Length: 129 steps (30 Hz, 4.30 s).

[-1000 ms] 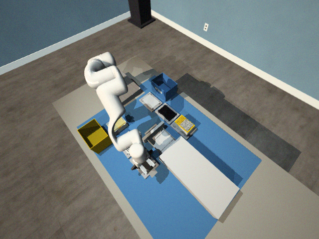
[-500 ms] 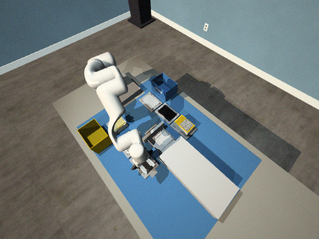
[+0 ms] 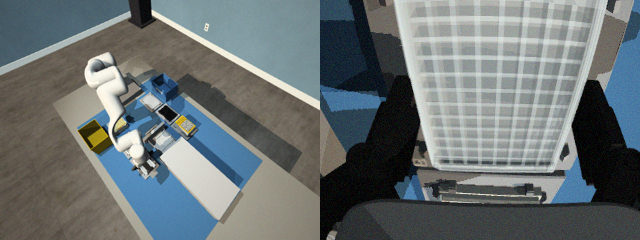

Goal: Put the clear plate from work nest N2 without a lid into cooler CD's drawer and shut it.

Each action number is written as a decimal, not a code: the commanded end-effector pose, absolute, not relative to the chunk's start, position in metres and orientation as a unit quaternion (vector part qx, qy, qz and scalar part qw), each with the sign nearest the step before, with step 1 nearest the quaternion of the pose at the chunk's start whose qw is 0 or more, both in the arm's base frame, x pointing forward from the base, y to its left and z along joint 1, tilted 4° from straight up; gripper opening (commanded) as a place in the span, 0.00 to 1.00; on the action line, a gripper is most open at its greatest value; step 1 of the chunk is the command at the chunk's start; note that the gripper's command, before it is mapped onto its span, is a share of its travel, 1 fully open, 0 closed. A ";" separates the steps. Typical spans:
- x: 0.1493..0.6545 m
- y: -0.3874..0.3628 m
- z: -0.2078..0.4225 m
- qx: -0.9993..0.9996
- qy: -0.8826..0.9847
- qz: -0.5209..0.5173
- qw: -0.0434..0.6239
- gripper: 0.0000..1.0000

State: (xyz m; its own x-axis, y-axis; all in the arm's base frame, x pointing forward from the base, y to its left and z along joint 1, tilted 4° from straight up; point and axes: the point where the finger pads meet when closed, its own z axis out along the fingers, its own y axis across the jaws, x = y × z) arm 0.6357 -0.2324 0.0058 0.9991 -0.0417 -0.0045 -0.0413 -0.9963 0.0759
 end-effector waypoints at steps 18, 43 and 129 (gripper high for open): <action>0.638 -0.233 0.009 0.999 -0.021 0.000 0.039 0.00; 0.638 -0.232 0.023 0.999 -0.021 0.000 0.039 0.00; 0.638 -0.223 0.130 0.999 -0.021 0.000 0.039 0.00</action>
State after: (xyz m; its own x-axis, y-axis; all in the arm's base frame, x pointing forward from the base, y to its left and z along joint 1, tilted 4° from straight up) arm 0.6363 -0.2236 0.1207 0.9991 -0.0418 -0.0053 -0.0412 -0.9963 0.0757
